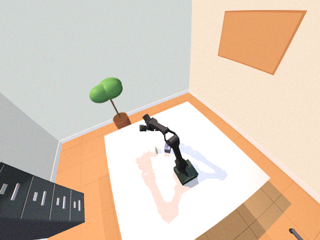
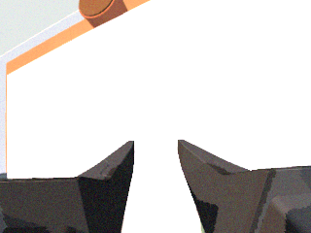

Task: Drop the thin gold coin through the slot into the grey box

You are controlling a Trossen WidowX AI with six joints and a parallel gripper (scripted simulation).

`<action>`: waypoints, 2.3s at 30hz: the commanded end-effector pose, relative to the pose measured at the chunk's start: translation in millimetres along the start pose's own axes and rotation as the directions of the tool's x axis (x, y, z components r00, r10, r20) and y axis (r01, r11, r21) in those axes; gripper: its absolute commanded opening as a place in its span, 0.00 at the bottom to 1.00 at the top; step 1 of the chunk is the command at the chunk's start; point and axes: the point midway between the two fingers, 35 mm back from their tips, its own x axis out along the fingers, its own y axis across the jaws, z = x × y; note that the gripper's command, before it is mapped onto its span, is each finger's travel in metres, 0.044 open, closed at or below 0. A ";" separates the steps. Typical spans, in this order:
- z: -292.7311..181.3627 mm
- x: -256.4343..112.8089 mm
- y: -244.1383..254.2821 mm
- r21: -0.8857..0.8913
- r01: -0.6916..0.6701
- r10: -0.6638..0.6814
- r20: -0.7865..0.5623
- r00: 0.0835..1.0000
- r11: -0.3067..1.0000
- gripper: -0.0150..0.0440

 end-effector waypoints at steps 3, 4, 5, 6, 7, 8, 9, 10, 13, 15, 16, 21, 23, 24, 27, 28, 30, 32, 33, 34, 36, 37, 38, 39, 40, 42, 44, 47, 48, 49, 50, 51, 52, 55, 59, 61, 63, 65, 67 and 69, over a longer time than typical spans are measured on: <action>-89.1 5.1 -26.2 -0.096 0.186 -0.207 -0.302 0.931 0.978 0.53; -103.3 2.6 -31.0 -0.119 0.214 -0.243 -0.348 0.905 0.969 0.53; -116.9 -0.7 -35.9 -0.145 0.241 -0.279 -0.391 0.877 0.960 0.53; -126.8 -3.8 -40.1 -0.166 0.261 -0.308 -0.424 0.852 0.951 0.53; -132.6 -5.9 -42.7 -0.179 0.273 -0.325 -0.442 0.836 0.945 0.53; -134.6 -6.6 -43.5 -0.184 0.277 -0.331 -0.448 0.830 0.943 0.53; -134.6 -6.6 -43.5 -0.184 0.277 -0.331 -0.448 0.830 0.943 0.53; -134.6 -6.6 -43.5 -0.184 0.277 -0.331 -0.448 0.830 0.943 0.53; -134.6 -6.6 -43.5 -0.184 0.277 -0.331 -0.448 0.830 0.943 0.53; -135.4 -4.1 -44.7 -0.184 0.277 -0.331 -0.448 0.830 0.943 0.53; -137.9 3.3 -48.4 -0.184 0.277 -0.331 -0.448 0.830 0.943 0.53; -145.8 23.2 -59.4 -0.184 0.277 -0.331 -0.448 0.830 0.943 0.53; -146.4 24.2 -59.7 -0.184 0.277 -0.331 -0.448 0.830 0.943 0.53; -148.1 27.2 -60.8 -0.184 0.277 -0.331 -0.448 0.830 0.943 0.53; -153.1 35.6 -63.9 -0.184 0.277 -0.331 -0.448 0.830 0.943 0.53; -153.1 35.6 -63.9 -0.184 0.277 -0.331 -0.448 0.830 0.943 0.53; -153.2 35.8 -63.9 -0.184 0.277 -0.331 -0.448 0.830 0.943 0.53; -154.1 37.7 -64.5 -0.184 0.277 -0.331 -0.448 0.830 0.943 0.53; -154.7 39.1 -65.0 -0.184 0.277 -0.331 -0.448 0.830 0.943 0.53; -155.4 40.6 -65.4 -0.184 0.277 -0.331 -0.448 0.830 0.943 0.53; -156.7 43.4 -66.3 -0.184 0.277 -0.331 -0.448 0.830 0.943 0.53; -157.4 44.8 -66.8 -0.184 0.277 -0.331 -0.448 0.830 0.943 0.53; -158.1 46.2 -67.3 -0.184 0.277 -0.331 -0.448 0.830 0.943 0.53; -158.8 47.6 -67.7 -0.184 0.277 -0.331 -0.448 0.830 0.943 0.53; -159.5 49.0 -68.2 -0.184 0.277 -0.331 -0.448 0.830 0.943 0.53; -160.9 51.9 -69.2 -0.184 0.277 -0.331 -0.448 0.830 0.943 0.53; -162.3 54.7 -70.2 -0.184 0.277 -0.331 -0.448 0.830 0.943 0.53; -164.5 58.9 -71.7 -0.184 0.277 -0.331 -0.448 0.830 0.943 0.53; -165.2 60.3 -72.2 -0.184 0.277 -0.331 -0.448 0.830 0.943 0.53; -165.9 61.7 -72.7 -0.184 0.277 -0.331 -0.448 0.830 0.943 0.53; -166.7 63.1 -73.3 -0.184 0.277 -0.331 -0.448 0.830 0.943 0.53; -167.4 64.4 -73.8 -0.184 0.277 -0.331 -0.448 0.830 0.943 0.53; -168.2 65.8 -74.3 -0.184 0.277 -0.331 -0.448 0.830 0.943 0.53; -170.5 69.8 -75.9 -0.184 0.277 -0.331 -0.448 0.830 0.943 0.53; -173.6 75.2 -78.1 -0.184 0.277 -0.331 -0.448 0.830 0.943 0.53; -175.3 77.8 -79.3 -0.184 0.277 -0.331 -0.448 0.830 0.943 0.53; -176.9 80.4 -80.4 -0.184 0.277 -0.331 -0.448 0.830 0.943 0.53; -178.5 82.9 -81.6 -0.184 0.277 -0.331 -0.448 0.830 0.943 0.53; -180.2 85.4 -82.7 -0.184 0.277 -0.331 -0.448 0.830 0.943 0.53; -181.9 88.0 -83.9 -0.184 0.277 -0.331 -0.448 0.830 0.943 0.53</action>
